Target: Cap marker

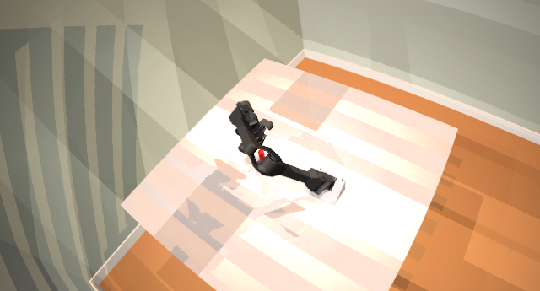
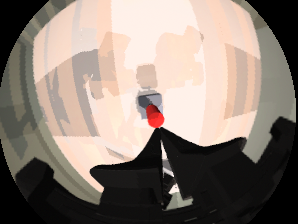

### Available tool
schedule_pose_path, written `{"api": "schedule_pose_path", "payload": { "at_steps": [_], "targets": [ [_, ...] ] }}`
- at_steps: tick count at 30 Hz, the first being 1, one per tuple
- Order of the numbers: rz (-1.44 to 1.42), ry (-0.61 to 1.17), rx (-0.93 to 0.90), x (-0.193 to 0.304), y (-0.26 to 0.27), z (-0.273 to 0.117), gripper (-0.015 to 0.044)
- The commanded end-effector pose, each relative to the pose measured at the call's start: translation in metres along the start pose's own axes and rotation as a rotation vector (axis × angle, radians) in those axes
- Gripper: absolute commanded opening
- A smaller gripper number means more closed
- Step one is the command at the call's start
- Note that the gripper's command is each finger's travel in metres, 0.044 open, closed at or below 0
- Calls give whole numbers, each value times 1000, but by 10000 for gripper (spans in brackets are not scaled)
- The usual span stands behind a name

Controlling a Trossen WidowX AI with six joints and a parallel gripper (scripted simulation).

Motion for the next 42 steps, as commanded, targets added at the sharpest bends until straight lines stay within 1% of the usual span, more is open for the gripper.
{"api": "schedule_pose_path", "payload": {
  "at_steps": [1,31,38,40,42],
  "targets": [
    [23,-4,2,0,0,0,0],
    [22,-5,0,-1,1,40,0],
    [19,-9,6,-1,-1,32,0],
    [25,-41,11,-1,0,9,0],
    [34,-91,22,4,0,-27,0]
  ]
}}
Point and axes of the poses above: the point midway between the two fingers, 35 mm back from their tips, its own z axis out along the fingers, its own y axis across the jaws, x = y × z, the point moved 6 cm from there along -z, back along the fingers, and after that the axes turned 14 degrees about z, right-handed, at the moved point
